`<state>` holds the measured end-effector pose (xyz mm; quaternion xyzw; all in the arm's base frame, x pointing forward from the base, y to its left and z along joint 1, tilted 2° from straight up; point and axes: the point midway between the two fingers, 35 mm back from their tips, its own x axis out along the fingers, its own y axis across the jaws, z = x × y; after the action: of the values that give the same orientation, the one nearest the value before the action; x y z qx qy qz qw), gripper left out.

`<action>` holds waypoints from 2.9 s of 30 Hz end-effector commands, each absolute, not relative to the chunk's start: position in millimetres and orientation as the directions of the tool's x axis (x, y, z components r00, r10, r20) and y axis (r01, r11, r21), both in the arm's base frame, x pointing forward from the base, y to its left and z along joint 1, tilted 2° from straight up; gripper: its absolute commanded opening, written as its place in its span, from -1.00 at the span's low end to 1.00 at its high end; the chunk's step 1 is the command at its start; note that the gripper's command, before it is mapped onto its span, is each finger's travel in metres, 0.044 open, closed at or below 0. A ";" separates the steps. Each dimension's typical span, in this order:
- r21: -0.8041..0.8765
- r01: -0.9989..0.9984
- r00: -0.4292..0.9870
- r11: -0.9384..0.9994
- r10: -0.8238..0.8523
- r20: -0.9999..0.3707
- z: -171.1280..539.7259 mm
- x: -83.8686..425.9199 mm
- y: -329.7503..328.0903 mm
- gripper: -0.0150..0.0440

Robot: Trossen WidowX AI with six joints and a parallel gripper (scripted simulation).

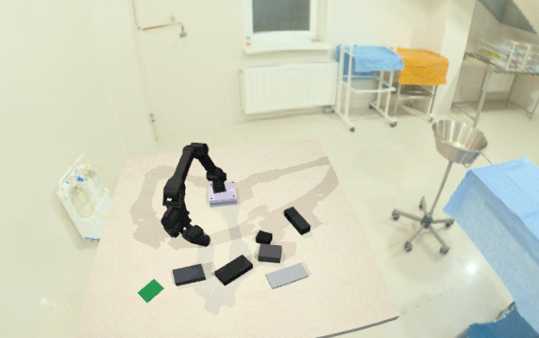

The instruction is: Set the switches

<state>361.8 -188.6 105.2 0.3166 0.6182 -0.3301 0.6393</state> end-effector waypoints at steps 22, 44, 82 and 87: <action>-0.011 0.810 0.004 0.587 -0.025 -1.000 87.5 370.6 -201.2 0.65; -0.012 0.810 0.005 0.587 -0.026 -1.000 75.2 377.6 -211.1 0.65; -0.012 0.810 0.005 0.587 -0.027 -1.000 50.3 387.0 -224.8 0.65; -0.012 0.810 0.006 0.587 -0.028 -1.000 46.7 388.0 -226.3 0.65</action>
<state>388.7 -227.1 53.2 0.3152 0.6163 -0.3328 0.6404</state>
